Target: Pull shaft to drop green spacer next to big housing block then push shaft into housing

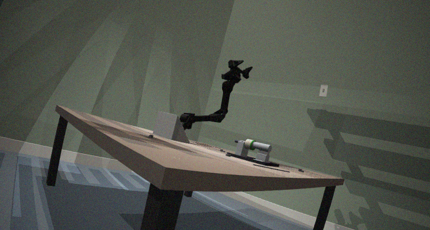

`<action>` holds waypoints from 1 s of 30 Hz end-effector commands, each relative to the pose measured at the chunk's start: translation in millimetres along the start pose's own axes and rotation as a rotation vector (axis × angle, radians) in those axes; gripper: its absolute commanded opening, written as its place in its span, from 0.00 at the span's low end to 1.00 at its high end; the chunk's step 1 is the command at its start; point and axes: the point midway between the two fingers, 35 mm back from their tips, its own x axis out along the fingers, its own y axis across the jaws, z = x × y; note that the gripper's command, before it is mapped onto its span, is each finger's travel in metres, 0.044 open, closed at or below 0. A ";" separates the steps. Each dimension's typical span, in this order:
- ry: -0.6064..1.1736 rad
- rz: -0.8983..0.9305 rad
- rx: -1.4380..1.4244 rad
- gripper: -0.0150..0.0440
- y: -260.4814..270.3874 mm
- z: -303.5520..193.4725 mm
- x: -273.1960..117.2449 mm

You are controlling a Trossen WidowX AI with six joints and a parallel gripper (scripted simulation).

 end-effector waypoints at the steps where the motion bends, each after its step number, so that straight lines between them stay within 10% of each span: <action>1: -0.061 -0.033 0.071 1.00 28.9 17.8 18.4; 18: -0.495 -0.108 0.249 1.00 105.8 214.4 95.0; 30: -0.931 -0.148 0.180 1.00 110.3 415.5 58.7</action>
